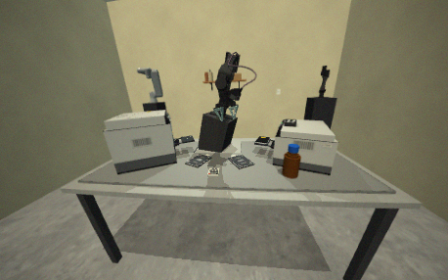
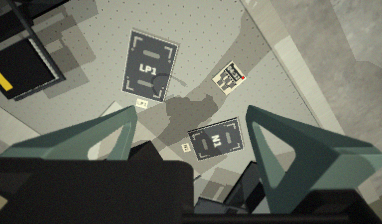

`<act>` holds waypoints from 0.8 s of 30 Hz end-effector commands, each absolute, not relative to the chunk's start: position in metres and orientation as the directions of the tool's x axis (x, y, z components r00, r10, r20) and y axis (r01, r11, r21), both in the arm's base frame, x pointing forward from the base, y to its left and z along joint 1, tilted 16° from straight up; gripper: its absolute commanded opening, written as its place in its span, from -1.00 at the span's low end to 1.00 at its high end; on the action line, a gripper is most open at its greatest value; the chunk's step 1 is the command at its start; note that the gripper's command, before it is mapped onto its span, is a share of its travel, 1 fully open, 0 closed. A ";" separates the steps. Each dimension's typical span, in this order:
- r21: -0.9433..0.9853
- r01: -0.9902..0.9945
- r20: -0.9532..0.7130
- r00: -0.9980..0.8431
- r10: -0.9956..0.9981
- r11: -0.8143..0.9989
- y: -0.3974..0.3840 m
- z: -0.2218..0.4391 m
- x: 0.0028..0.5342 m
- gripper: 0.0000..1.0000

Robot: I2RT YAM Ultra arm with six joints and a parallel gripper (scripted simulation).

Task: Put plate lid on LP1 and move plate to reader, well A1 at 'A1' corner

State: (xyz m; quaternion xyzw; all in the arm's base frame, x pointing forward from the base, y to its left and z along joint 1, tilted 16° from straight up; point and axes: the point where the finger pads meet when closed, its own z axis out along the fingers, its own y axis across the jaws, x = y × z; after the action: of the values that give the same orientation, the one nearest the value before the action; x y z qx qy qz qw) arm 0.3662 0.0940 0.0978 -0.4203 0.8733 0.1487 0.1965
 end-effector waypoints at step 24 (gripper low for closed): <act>-0.073 -0.981 -0.399 -0.137 -0.907 0.180 0.172 0.081 0.337 1.00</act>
State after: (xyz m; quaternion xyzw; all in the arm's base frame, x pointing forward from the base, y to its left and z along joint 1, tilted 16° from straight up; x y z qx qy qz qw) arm 0.3376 0.1645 0.0837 -0.5988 0.7723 0.1145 0.1784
